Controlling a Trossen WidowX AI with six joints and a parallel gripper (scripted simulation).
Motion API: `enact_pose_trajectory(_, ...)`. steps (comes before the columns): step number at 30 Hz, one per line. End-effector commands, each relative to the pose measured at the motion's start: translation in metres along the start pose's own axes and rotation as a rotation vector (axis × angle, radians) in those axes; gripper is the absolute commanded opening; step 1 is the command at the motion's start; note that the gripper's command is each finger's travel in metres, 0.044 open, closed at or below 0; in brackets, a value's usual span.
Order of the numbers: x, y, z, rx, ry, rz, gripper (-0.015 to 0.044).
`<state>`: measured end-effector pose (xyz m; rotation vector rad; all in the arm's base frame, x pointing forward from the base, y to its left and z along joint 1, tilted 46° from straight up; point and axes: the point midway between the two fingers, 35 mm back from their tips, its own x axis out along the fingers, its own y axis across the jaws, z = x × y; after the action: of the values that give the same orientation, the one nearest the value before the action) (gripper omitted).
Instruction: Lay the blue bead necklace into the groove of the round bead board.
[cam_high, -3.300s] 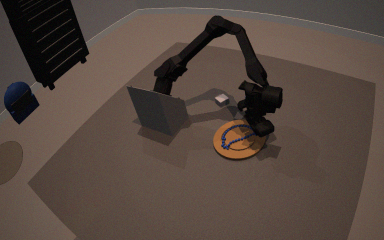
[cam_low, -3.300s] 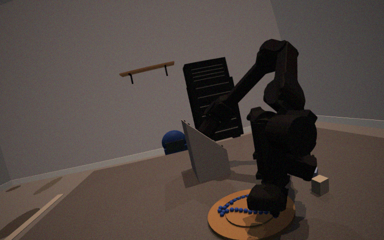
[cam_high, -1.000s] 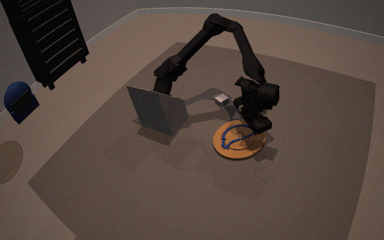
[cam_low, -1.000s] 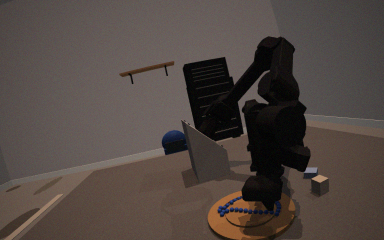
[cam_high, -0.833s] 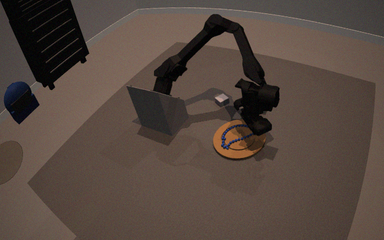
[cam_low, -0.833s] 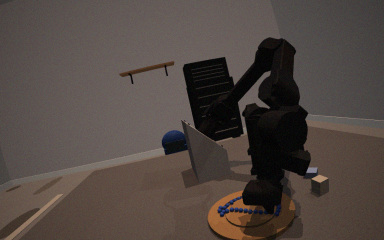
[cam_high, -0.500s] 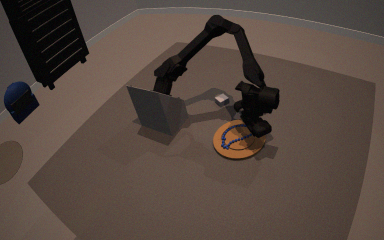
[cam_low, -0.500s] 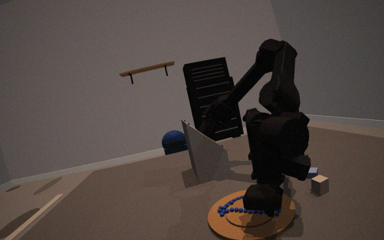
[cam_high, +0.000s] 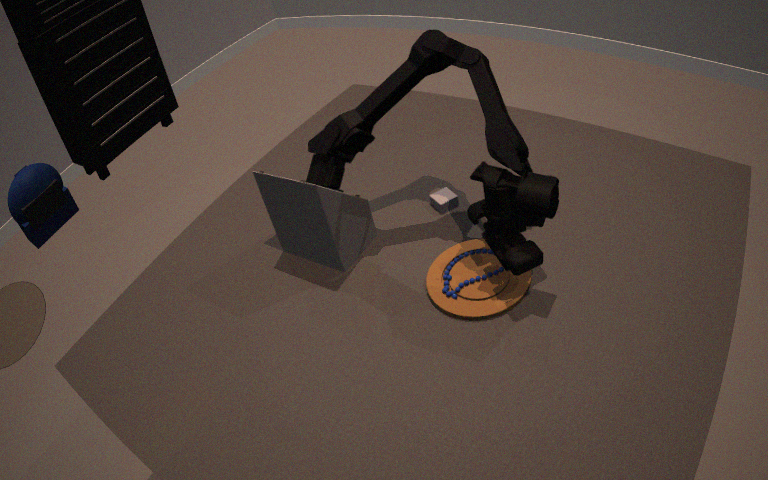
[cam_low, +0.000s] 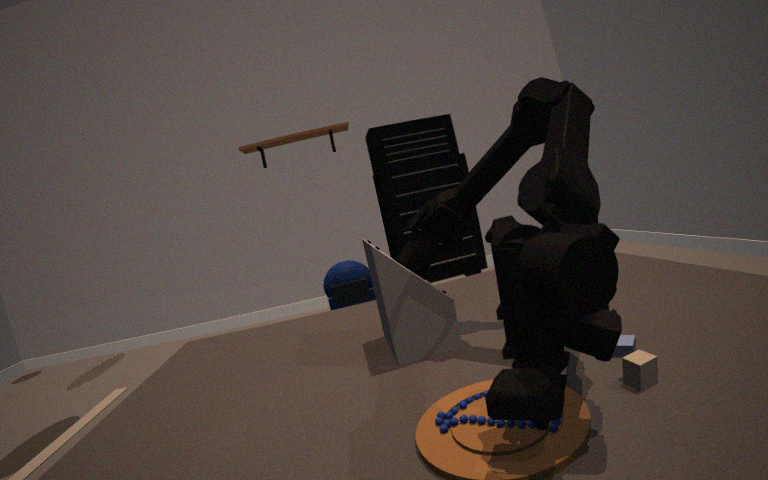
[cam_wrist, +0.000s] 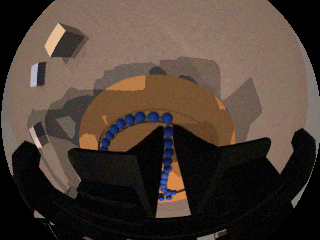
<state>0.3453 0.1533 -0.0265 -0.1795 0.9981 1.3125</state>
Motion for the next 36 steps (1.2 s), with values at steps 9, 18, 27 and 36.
enact_pose_trajectory(9,-0.001,0.0,0.0,0.0,0.0,0.0,0.0)
enact_pose_trajectory(18,-0.001,0.0,0.0,0.0,0.0,0.0,0.0)
enact_pose_trajectory(27,-0.006,0.0,0.0,0.005,-0.003,0.001,0.0)
enact_pose_trajectory(36,-0.006,-0.011,0.008,0.004,-0.003,0.0,0.0)
